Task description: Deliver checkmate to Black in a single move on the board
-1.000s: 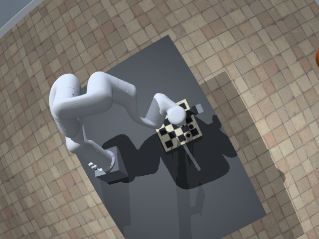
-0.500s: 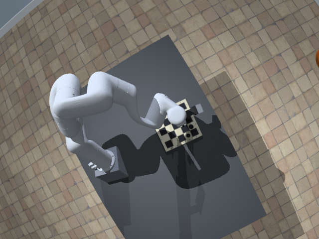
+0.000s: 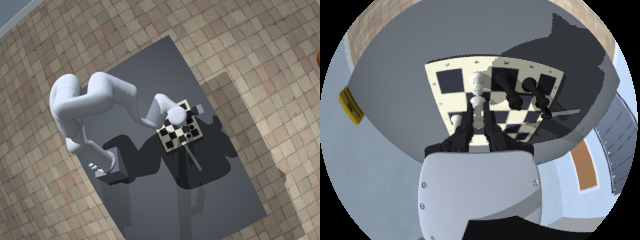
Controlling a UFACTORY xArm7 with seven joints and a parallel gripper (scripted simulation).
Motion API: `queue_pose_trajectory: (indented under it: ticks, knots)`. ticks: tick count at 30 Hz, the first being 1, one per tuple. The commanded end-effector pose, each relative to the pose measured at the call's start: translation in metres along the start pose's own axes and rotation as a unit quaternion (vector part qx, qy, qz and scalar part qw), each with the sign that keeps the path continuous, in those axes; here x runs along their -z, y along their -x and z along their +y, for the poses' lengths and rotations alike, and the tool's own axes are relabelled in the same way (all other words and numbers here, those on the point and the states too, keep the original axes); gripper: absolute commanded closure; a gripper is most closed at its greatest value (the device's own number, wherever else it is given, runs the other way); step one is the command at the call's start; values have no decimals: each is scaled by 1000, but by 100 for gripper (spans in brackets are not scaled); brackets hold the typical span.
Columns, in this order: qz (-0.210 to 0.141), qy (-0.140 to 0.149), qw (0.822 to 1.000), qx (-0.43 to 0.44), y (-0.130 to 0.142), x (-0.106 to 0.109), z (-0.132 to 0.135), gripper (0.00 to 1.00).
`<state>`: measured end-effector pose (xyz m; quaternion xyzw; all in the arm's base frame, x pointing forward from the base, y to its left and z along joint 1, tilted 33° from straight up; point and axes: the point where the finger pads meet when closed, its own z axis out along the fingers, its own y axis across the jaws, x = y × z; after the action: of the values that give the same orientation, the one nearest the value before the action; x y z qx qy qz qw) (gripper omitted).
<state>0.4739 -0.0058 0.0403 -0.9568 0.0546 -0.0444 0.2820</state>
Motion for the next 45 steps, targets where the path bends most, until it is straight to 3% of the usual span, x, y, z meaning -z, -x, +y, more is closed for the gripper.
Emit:
queue_pose_trajectory:
  ticks: [1, 12, 13, 15, 16, 20, 21, 23, 24, 26, 27, 40, 45]
  knots:
    - [2, 1, 1000, 0, -2, 2, 1, 100]
    - [2, 1, 1000, 0, -2, 2, 1, 100]
    - [2, 1, 1000, 0, -2, 2, 1, 92]
    - [2, 1, 1000, 0, -2, 2, 1, 92]
    - [2, 1, 1000, 0, -2, 2, 1, 83]
    - [2, 1, 1000, 0, -2, 2, 1, 83]
    - [2, 1, 1000, 0, -2, 2, 1, 75]
    - [2, 1, 1000, 0, -2, 2, 1, 75]
    - [2, 1, 1000, 0, -2, 2, 1, 66]
    - [2, 1, 1000, 0, -2, 2, 1, 66]
    - [2, 1, 1000, 0, -2, 2, 1, 58]
    - [2, 1, 1000, 0, -2, 3, 1, 58]
    - [2, 1, 1000, 0, -1, 13, 1, 58]
